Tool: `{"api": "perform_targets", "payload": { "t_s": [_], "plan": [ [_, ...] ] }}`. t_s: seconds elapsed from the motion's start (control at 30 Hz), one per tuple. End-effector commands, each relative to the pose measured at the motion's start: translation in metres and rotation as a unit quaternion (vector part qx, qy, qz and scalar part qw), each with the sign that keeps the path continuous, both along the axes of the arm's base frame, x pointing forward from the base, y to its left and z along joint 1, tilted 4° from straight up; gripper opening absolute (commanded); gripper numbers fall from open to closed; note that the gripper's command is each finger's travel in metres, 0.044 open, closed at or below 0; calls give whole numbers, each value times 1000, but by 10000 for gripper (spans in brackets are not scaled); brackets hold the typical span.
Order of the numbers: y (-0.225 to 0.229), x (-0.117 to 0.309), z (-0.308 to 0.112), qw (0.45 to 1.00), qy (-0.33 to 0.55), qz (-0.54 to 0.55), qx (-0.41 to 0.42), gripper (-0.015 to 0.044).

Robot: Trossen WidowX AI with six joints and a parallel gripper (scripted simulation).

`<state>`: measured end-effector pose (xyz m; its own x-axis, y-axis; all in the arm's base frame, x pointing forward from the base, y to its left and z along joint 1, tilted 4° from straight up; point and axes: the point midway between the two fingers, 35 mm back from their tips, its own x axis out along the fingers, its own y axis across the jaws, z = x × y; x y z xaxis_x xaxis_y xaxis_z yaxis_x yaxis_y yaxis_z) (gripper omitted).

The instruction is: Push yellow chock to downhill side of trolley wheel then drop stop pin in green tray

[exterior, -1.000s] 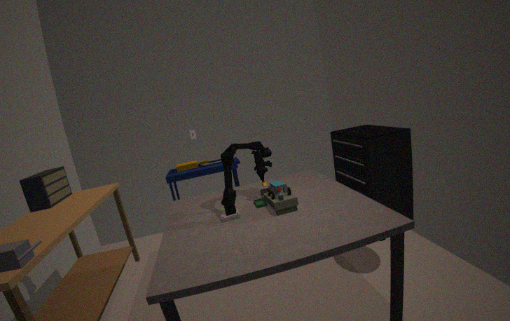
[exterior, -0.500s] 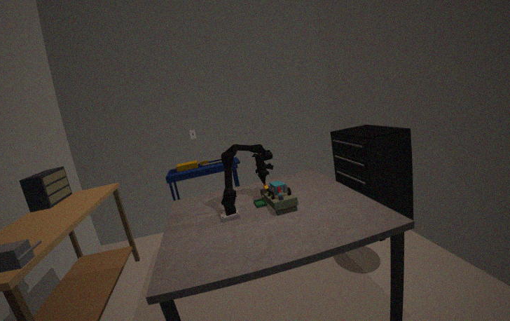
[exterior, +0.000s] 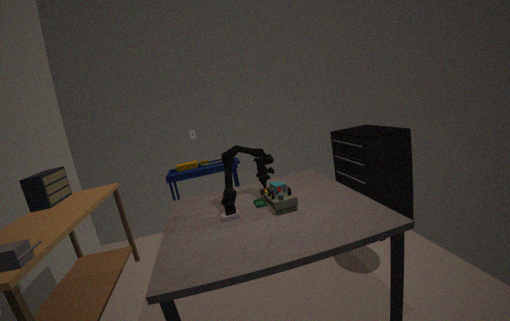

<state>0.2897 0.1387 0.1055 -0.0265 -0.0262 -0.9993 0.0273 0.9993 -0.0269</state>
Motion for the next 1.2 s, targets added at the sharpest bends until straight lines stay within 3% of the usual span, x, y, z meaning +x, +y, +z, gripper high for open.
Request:
{"api": "perform_targets", "payload": {
  "t_s": [0.0, 1.17],
  "plan": [
    [-3, -2, -10, 1000, 2, 1, -4, 0],
    [-26, 0, -6, 1000, 2, 1, -5, 0]
  ]
}}
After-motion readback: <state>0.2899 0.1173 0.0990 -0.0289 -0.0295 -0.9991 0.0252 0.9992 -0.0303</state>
